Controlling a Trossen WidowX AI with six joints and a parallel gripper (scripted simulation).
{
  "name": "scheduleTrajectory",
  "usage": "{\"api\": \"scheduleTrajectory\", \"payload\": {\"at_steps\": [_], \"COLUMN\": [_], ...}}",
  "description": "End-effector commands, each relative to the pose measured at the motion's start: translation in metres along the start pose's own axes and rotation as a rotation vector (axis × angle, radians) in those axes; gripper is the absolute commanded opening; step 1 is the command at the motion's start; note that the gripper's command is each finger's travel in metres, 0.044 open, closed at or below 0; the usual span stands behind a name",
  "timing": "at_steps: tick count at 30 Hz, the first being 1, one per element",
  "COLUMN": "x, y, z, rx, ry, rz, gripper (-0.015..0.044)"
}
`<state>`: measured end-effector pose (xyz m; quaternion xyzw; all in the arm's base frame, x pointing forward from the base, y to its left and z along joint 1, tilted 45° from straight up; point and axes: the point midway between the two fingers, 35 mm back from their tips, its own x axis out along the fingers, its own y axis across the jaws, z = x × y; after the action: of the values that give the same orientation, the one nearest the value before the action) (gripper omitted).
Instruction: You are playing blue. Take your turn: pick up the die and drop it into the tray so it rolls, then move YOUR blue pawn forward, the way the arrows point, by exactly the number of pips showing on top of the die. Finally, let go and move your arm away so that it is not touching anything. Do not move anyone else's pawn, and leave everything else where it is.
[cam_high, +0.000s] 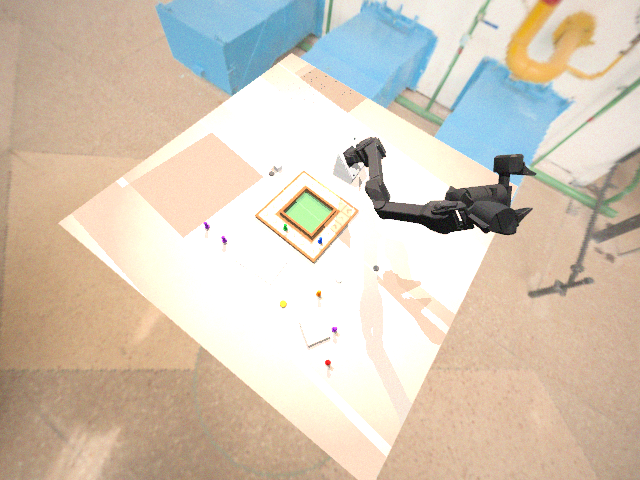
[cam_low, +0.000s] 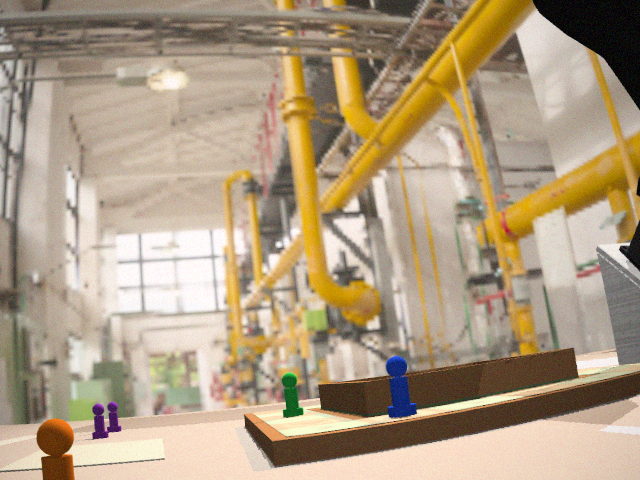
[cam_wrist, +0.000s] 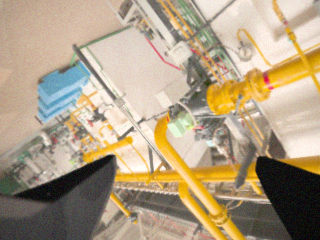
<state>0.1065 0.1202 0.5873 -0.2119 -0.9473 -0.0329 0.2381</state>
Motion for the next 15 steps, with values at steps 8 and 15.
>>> {"api": "scheduleTrajectory", "payload": {"at_steps": [8,15], "x": [0.064,0.117], "y": [-0.068,-0.163], "z": [0.030,0.070], "rx": [-0.279,-0.607], "ry": [-0.104,-0.124], "rz": [-0.227,-0.559], "gripper": [0.0275,0.0275]}}
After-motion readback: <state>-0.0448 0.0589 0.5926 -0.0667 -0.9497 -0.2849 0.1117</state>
